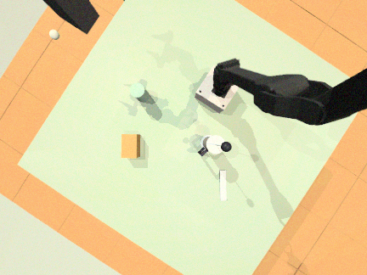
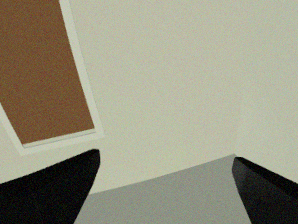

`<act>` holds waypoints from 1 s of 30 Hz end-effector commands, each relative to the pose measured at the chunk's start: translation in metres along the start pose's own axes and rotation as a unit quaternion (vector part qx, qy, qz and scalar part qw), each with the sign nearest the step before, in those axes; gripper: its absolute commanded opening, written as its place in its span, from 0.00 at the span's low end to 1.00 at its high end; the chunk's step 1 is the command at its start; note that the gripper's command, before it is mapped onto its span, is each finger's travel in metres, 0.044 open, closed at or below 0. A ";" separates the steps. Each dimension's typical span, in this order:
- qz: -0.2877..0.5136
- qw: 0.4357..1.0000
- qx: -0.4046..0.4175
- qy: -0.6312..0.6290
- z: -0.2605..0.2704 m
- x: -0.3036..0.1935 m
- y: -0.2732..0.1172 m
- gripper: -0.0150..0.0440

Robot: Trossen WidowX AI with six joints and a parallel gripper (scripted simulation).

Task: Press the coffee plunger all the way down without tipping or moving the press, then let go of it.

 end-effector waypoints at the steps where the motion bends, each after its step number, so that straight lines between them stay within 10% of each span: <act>1: 0.000 1.000 -0.002 0.006 0.001 0.000 0.000 0.98; 13: -0.066 0.927 -0.115 0.352 0.039 0.023 -0.006 1.00; 30: -0.344 0.610 -0.167 0.694 0.036 0.097 0.021 1.00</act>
Point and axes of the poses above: the point midway between the two fingers, 35 mm back from their tips, its own y axis out along the fingers, its own z axis across the jaws, x = y × z, the point moved 8 cm from there along -y, back along the fingers, and after that the axes turned 8 degrees about -y, right-handed, at the moved point
